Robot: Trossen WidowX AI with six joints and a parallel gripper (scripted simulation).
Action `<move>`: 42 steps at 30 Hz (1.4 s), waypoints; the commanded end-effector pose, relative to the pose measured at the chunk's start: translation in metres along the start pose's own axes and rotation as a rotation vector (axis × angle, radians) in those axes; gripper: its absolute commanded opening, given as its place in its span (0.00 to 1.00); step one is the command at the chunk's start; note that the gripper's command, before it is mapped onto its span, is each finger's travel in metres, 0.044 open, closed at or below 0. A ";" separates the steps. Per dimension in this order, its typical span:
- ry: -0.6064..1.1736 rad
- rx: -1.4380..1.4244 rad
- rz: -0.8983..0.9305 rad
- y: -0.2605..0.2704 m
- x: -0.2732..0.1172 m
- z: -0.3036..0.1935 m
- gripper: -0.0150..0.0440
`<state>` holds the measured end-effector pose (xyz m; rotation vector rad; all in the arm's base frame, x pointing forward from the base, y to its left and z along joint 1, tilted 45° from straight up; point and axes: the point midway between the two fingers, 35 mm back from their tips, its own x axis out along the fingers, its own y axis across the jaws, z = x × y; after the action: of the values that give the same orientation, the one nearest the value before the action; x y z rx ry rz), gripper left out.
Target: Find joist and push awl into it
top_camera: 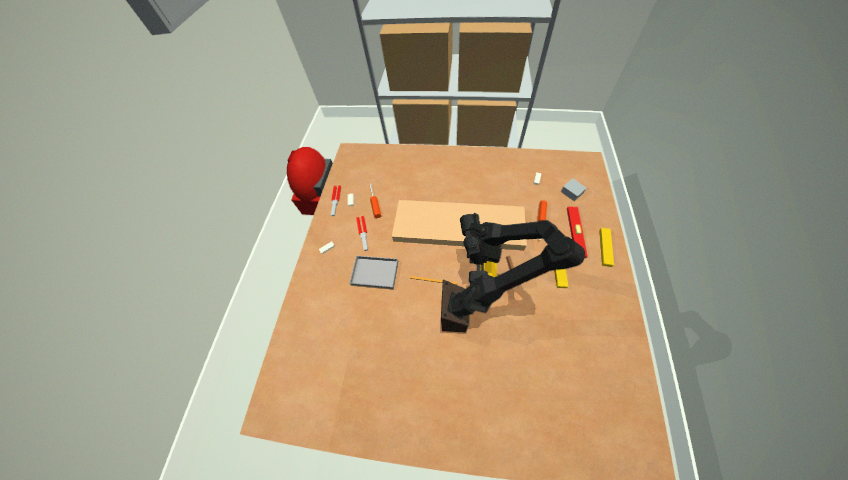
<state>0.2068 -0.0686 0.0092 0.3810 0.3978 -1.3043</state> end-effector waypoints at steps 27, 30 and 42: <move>0.003 -0.011 -0.002 -0.001 -0.009 0.000 0.25; 0.004 -0.011 -0.001 0.000 -0.012 0.001 0.25; 0.008 -0.012 -0.001 0.000 -0.024 0.003 0.25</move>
<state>0.2000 -0.0540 0.0193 0.3645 0.4185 -1.3058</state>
